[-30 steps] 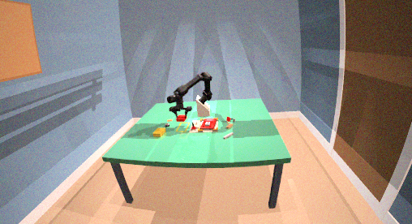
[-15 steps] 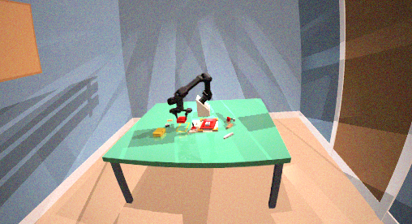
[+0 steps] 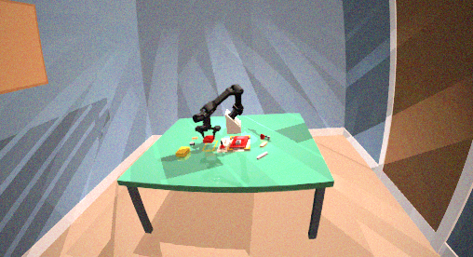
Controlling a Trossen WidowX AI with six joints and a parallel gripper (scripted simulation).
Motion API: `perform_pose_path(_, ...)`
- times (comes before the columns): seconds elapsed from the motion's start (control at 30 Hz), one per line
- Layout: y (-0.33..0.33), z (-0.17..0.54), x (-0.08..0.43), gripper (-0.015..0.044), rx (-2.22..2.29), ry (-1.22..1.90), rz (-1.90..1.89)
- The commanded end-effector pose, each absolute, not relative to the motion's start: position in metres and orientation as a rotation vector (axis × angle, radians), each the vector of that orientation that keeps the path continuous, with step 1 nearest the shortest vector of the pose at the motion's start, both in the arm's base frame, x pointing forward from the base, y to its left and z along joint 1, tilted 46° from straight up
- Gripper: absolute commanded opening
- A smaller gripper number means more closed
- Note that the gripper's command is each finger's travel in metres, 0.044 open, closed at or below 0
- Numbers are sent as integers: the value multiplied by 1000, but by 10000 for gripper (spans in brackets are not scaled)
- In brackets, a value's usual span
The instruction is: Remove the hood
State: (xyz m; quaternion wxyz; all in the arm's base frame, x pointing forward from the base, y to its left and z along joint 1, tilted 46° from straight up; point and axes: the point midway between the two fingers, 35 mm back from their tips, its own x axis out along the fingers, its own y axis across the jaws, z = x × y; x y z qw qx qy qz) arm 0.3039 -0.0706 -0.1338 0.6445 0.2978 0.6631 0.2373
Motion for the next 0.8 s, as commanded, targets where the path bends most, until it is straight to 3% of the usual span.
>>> perform_pose_path(0.0, -64, -137, 302, 0, 686, 1515, 545)
perform_pose_path(0.77, -54, -146, 301, 0, 687, 1515, 547)
